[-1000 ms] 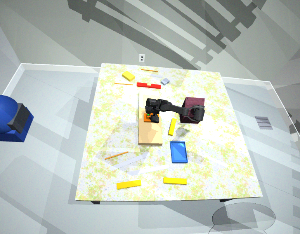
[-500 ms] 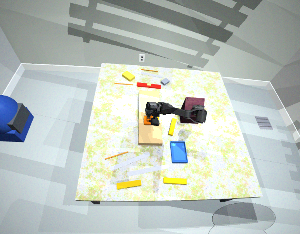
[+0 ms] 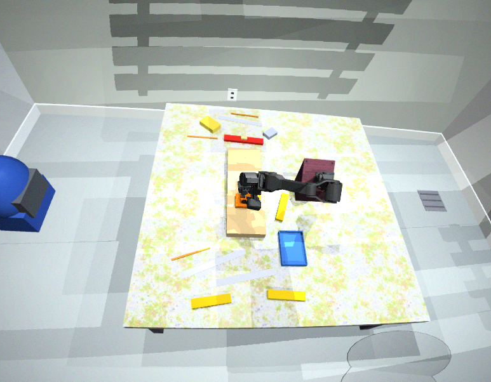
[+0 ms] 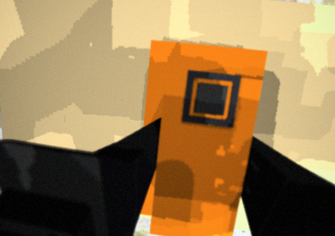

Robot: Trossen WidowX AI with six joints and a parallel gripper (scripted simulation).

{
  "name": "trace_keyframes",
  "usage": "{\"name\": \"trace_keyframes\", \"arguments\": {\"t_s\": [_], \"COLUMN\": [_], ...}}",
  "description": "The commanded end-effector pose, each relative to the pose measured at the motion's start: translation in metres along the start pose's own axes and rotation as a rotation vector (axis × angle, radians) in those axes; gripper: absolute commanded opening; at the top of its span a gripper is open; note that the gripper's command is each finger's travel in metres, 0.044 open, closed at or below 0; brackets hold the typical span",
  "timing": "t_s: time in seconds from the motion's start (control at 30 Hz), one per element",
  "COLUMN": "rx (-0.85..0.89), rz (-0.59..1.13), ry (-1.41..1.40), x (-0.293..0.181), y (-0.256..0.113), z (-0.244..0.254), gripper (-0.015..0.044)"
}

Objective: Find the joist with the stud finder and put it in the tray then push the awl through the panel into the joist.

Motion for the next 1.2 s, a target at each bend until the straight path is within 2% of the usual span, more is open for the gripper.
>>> {"name": "trace_keyframes", "arguments": {"t_s": [0.0,1.17], "rx": [0.017,0.020], "rz": [0.000,-0.001], "ry": [-0.016,-0.015], "x": [0.002,0.016], "y": [0.000,-0.001], "z": [0.013,0.070], "gripper": [0.0000,0.0000]}}
Point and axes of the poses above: the point midway between the two fingers, 35 mm back from their tips, its own y axis out along the fingers, its own z axis across the jaws, x = y × z, the point moved 9 cm from there along -y, back along the fingers, and after that the axes turned 14 degrees about -y, right-handed, at the moved point
